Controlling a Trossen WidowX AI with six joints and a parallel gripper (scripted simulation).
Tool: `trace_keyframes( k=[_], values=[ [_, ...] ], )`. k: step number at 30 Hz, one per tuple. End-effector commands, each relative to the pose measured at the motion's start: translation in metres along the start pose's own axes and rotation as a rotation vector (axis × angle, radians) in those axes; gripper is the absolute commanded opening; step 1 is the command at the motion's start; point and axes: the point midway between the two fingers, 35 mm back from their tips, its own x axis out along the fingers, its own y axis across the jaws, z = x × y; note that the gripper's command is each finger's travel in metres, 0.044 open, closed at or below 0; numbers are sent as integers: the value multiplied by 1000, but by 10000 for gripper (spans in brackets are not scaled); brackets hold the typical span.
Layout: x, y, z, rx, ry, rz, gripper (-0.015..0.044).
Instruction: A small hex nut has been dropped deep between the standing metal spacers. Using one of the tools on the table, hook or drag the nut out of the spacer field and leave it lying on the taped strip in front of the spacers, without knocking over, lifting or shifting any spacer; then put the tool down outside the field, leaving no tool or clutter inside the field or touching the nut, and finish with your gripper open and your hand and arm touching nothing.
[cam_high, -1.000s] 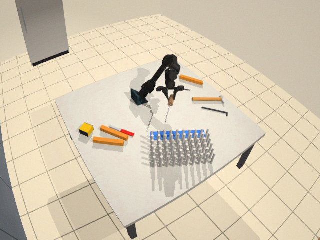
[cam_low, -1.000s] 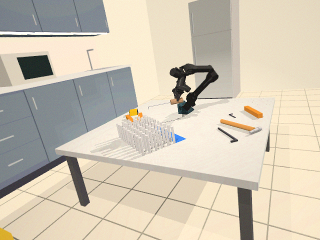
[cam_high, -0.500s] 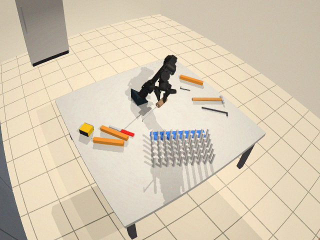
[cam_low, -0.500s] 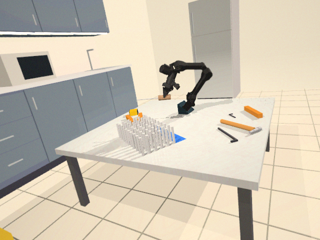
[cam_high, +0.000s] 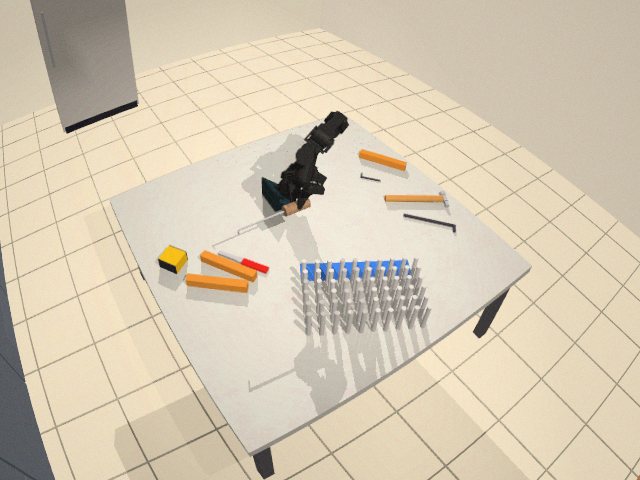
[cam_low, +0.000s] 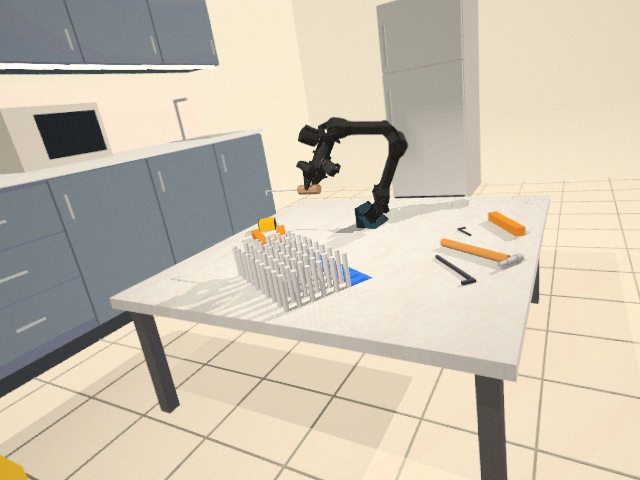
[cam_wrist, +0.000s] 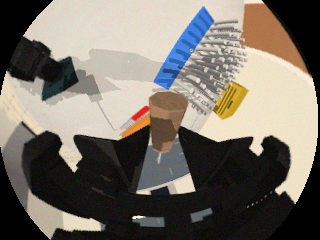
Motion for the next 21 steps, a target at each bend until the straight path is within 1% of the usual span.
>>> trace_keyframes(
  k=[1, 21],
  values=[
    [4, 7, -24, 100, 22, 34, 0],
    [29, 57, -144, 502, 157, 205, 0]
  ],
)
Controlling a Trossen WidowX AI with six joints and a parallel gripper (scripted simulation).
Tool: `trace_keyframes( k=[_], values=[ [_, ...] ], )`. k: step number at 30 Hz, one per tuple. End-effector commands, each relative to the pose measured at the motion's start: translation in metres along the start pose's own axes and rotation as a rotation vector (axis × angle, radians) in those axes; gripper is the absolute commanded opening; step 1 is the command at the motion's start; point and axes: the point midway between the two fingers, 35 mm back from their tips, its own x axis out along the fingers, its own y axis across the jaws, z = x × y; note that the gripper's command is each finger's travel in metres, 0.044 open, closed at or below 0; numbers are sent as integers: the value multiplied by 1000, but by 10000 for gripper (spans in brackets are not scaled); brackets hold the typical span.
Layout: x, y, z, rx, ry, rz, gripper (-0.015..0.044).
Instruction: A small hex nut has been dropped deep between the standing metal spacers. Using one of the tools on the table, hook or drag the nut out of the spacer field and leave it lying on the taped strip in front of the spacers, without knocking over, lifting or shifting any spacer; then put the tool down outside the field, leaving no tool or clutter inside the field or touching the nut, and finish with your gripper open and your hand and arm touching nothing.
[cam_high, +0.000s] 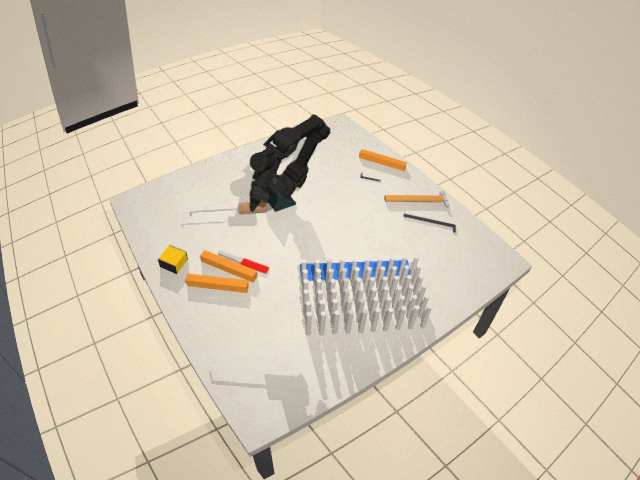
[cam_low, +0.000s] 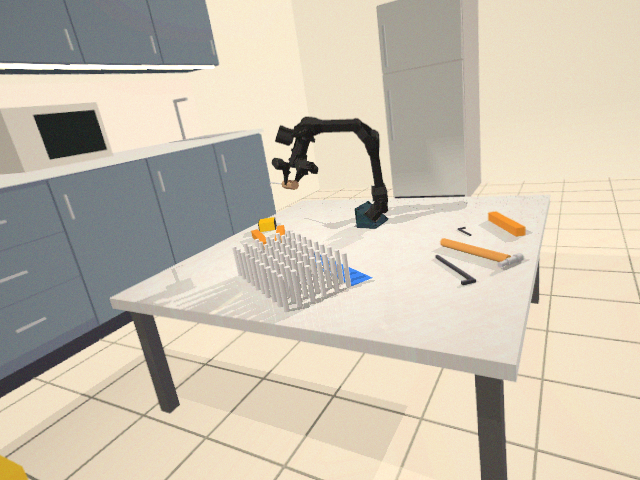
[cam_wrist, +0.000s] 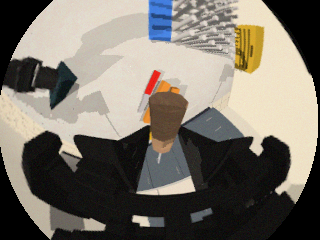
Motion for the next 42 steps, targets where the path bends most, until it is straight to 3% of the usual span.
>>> trace_keyframes(
  k=[1, 28, 42],
  values=[
    [7, 1, -25, 75, 33, 26, 0],
    [89, 52, -180, 561, 226, 242, 0],
    [116, 81, -217, 682, 277, 309, 0]
  ],
)
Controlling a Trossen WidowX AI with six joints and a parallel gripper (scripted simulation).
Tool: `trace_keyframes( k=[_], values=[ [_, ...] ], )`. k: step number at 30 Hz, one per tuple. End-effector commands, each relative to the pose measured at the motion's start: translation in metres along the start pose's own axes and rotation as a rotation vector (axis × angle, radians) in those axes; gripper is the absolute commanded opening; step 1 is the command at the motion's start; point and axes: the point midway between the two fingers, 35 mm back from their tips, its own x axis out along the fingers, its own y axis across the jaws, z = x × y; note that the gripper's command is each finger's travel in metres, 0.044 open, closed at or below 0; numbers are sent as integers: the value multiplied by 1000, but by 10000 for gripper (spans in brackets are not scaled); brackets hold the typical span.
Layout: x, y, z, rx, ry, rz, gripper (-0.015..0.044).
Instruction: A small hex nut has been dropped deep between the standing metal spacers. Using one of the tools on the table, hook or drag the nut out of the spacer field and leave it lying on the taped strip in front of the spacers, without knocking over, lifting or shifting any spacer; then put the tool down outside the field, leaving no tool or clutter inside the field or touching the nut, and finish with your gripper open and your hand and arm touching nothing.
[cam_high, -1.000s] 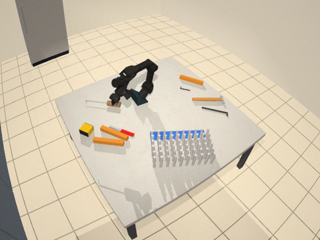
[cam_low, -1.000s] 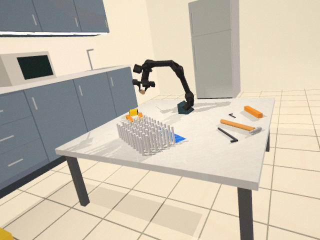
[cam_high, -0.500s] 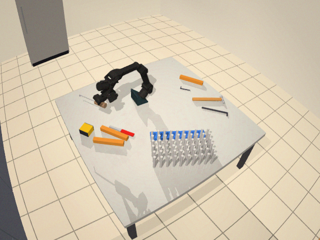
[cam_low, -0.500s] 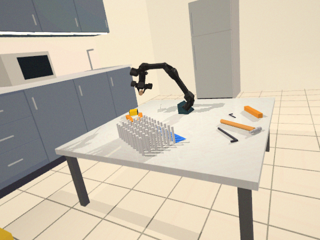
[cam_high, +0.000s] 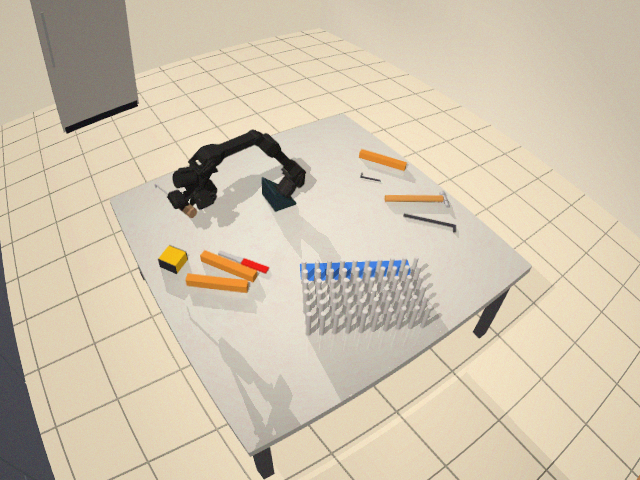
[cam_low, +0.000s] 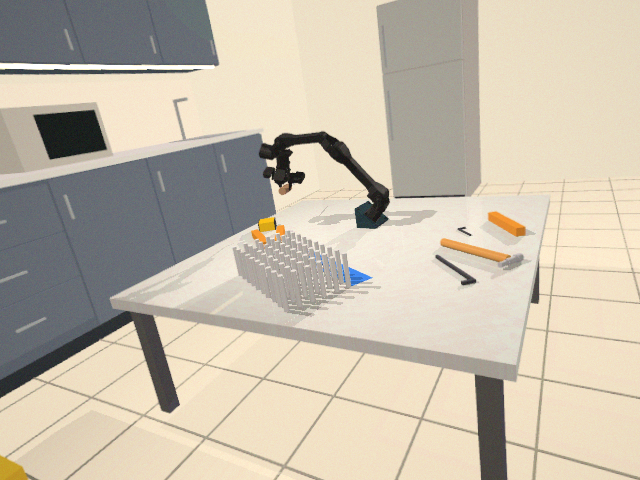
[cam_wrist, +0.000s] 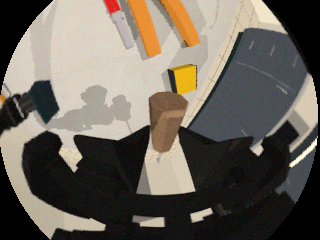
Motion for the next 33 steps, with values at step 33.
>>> trace_keyframes(
  k=[33],
  values=[
    [17, -3, 9, 7, 12, -14, 0]
  ],
)
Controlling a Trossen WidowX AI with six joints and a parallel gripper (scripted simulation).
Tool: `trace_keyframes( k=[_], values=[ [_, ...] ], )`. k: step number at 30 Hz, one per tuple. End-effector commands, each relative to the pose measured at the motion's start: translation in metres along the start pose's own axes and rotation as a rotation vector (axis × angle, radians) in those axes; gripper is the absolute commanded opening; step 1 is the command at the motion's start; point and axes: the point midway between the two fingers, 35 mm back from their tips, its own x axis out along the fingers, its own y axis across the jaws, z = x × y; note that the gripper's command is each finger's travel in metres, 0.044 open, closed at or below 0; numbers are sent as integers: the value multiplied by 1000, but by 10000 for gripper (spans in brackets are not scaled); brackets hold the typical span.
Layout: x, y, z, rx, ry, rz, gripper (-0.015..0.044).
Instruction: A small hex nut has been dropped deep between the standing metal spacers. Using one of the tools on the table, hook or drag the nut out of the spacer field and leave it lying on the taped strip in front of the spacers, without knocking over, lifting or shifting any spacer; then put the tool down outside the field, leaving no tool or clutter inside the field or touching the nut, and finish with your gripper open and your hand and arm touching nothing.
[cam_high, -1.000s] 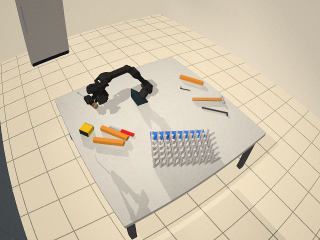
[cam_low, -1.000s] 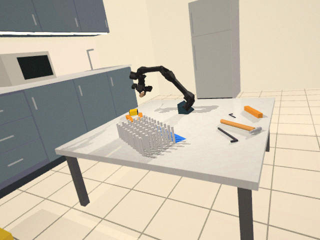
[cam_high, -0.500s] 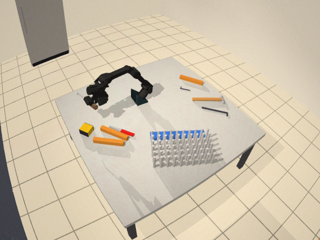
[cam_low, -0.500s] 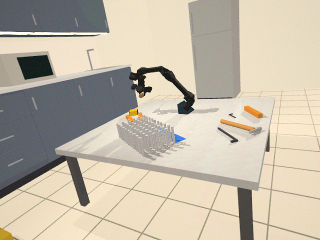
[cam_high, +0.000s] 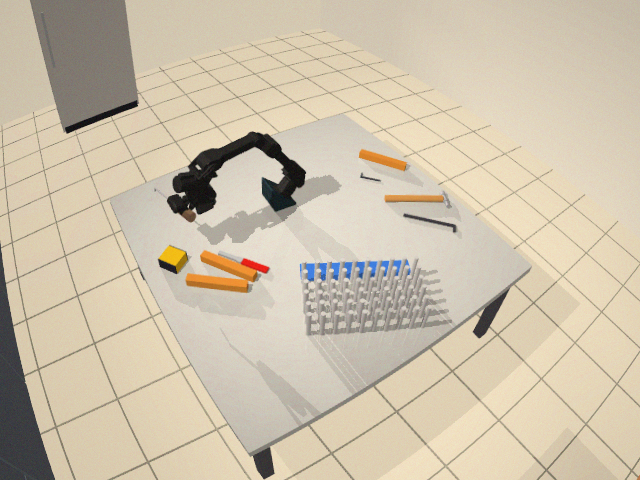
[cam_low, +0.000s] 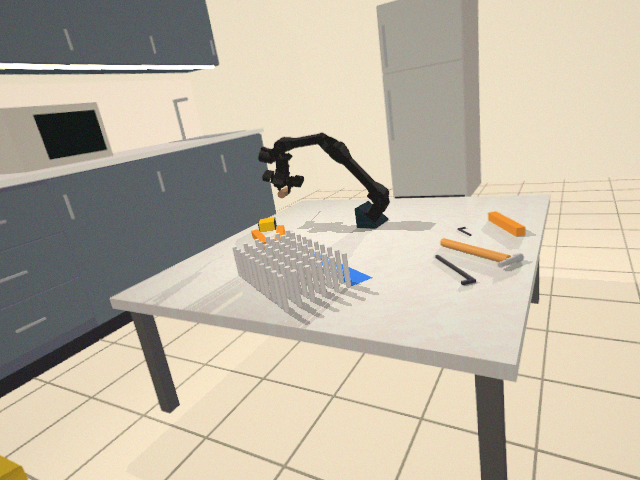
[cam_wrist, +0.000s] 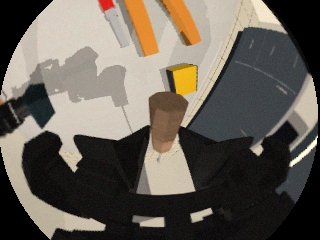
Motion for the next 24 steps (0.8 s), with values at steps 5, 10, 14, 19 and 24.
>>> trace_keyframes(
  k=[5, 10, 14, 19, 24],
  values=[
    [5, 0, 2, 4, 4, -2, 0],
    [8, 0, 3, 4, 4, -2, 0],
    [11, 0, 5, 4, 4, -2, 0],
    [14, 1, 6, 4, 4, -2, 0],
    [17, 1, 7, 4, 4, -3, 0]
  ],
)
